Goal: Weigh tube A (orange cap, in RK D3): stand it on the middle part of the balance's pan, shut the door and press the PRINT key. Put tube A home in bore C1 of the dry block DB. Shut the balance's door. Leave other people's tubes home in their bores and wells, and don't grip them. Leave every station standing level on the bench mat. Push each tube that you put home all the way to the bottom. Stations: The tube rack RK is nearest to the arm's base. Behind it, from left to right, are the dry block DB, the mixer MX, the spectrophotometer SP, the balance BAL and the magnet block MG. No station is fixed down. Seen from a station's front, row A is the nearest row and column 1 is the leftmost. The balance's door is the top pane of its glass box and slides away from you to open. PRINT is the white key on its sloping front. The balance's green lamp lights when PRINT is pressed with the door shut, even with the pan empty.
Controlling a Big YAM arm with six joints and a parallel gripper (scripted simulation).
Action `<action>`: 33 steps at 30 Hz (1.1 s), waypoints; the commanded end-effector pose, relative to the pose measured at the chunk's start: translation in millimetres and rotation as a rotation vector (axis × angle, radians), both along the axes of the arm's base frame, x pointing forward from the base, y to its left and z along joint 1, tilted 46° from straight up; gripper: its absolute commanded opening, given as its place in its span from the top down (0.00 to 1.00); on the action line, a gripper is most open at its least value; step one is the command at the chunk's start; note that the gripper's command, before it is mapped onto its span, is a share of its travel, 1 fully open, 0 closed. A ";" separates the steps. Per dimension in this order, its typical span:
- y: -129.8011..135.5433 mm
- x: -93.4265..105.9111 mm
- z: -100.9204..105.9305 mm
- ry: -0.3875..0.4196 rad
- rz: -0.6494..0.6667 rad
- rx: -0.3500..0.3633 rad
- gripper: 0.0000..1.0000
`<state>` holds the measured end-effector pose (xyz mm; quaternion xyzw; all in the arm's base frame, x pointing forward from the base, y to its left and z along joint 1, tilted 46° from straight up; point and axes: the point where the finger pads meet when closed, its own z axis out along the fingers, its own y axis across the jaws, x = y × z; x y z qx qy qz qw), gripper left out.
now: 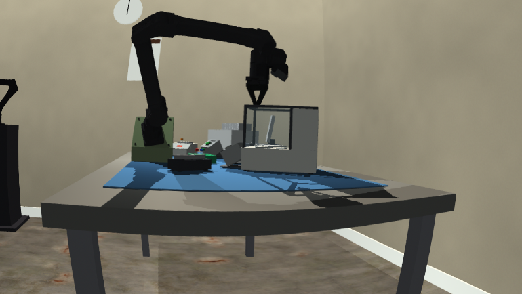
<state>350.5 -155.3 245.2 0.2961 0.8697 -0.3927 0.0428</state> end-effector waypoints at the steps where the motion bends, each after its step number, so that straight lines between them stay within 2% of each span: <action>1: 4.0 -3.3 1.8 -0.013 0.008 0.003 0.94; 33: 8.4 -5.8 0.9 -0.014 0.009 0.002 0.94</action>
